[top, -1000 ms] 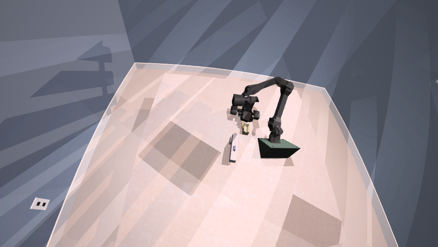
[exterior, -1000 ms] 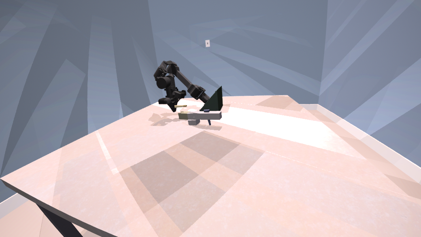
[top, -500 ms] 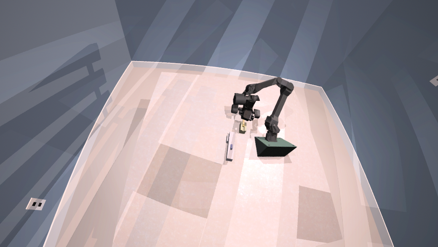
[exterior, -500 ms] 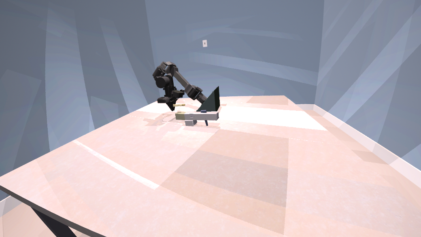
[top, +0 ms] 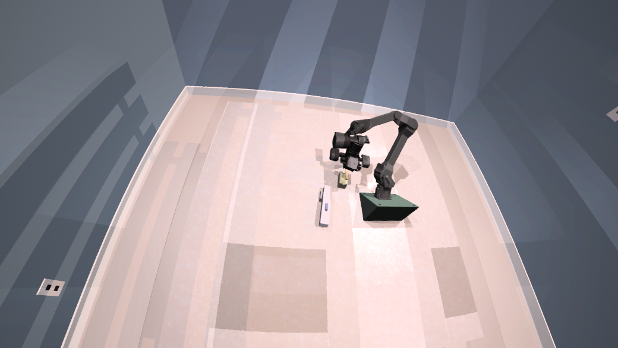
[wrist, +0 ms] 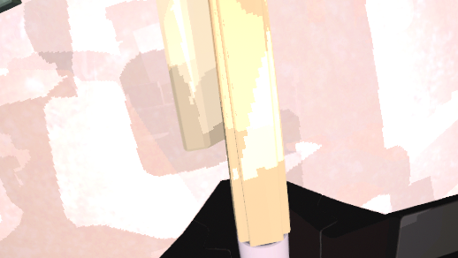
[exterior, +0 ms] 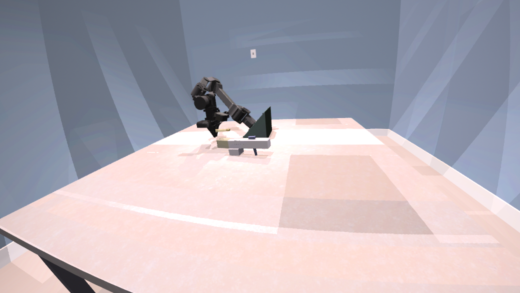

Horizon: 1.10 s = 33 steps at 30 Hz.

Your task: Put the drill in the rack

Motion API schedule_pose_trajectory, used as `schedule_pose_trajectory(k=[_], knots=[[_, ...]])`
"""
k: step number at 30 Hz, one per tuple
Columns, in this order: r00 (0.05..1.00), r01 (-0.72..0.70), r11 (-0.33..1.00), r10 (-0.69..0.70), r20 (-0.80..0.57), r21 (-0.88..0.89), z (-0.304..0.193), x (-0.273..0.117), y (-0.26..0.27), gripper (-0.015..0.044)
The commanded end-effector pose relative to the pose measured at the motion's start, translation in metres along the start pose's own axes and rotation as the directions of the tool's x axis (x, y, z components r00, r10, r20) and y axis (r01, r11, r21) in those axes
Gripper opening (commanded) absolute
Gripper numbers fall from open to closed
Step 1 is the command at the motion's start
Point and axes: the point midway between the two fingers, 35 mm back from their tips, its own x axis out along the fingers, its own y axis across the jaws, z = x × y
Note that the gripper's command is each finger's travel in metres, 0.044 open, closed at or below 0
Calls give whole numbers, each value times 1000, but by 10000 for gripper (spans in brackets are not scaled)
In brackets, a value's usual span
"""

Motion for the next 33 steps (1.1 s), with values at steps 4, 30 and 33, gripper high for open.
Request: schedule_pose_trajectory(k=[4,30,33], knots=[[1000,3,1000,-3,1,-1,0,13,1,0],[1000,3,1000,-3,0,0,-1,43,1,0],[1000,3,1000,-3,-1,0,-1,46,1,0]])
